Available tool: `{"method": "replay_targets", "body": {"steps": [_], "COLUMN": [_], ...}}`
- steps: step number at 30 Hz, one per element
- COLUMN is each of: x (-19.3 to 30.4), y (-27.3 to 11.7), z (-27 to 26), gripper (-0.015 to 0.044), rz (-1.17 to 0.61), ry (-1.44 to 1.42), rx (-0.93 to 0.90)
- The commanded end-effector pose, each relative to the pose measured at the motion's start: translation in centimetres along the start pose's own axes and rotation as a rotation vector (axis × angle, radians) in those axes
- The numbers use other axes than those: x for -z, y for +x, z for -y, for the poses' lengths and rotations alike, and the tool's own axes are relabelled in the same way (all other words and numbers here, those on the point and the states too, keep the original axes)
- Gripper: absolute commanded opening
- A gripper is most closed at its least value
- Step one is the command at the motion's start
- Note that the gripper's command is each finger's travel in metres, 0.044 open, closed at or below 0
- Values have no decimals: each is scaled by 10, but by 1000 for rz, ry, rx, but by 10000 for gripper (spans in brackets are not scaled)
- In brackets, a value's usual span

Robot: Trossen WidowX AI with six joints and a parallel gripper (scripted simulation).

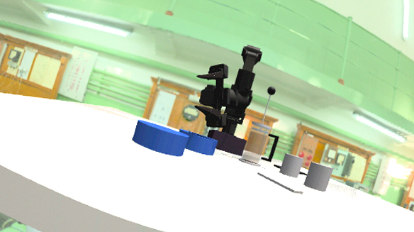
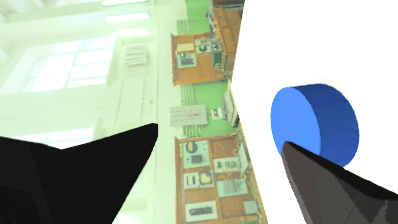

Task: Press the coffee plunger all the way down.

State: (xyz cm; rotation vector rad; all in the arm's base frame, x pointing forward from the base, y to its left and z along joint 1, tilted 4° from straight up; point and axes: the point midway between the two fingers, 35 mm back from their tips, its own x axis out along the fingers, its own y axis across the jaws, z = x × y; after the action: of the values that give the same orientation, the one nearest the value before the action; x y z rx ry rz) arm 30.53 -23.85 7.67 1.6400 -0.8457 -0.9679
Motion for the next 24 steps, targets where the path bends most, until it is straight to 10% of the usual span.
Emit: {"method": "replay_targets", "body": {"steps": [1,12,24], "x": [2,81,94], "y": [0,-42,-181], "z": [-1,-56,-129], "gripper": [426,440,440], "rz": [-5,-360,-916], "ry": [-12,-701,-1525], "rx": [3,81,-135]}}
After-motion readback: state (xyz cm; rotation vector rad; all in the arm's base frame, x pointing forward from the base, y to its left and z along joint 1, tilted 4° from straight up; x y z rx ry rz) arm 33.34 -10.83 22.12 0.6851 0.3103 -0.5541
